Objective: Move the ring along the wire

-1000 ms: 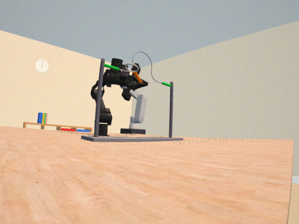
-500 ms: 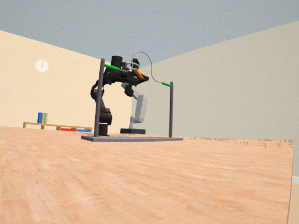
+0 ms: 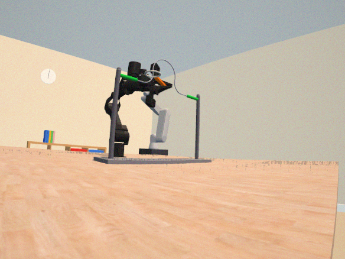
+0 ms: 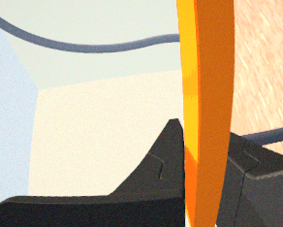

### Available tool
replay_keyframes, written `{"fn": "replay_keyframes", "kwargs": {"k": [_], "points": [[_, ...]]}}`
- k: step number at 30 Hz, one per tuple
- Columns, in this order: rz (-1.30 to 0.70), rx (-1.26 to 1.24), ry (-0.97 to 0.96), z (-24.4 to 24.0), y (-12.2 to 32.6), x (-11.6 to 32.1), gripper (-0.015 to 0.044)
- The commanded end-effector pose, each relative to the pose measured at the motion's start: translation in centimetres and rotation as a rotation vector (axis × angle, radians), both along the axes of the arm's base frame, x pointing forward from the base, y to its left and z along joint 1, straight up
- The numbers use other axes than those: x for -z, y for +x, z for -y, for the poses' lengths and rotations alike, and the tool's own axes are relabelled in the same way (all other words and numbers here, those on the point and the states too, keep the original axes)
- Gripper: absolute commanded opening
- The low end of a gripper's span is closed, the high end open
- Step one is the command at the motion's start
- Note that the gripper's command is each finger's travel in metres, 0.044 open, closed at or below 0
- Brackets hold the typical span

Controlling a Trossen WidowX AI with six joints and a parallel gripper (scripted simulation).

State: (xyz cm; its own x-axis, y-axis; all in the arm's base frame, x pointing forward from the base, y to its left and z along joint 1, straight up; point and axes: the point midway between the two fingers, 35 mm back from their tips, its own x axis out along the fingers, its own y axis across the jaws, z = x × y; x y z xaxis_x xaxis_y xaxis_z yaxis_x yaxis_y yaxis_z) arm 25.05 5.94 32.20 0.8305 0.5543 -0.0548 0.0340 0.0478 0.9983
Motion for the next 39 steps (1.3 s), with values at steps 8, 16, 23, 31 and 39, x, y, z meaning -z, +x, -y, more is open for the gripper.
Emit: {"fn": "replay_keyframes", "kwargs": {"k": [8,16,23,31,39], "points": [[-0.003,-0.005,-0.001,0.1,-0.1,-1.4,-0.0150],[-0.013,-0.003,-0.081,0.1,-0.1,-1.3,-0.0150],[-0.021,-0.001,-0.165,0.1,-0.1,-1.0,-0.0150],[-0.033,0.003,-0.274,0.3,0.0,-0.5,-0.0150],[-0.043,0.008,-0.389,0.4,0.0,0.0,-0.0150]]}}
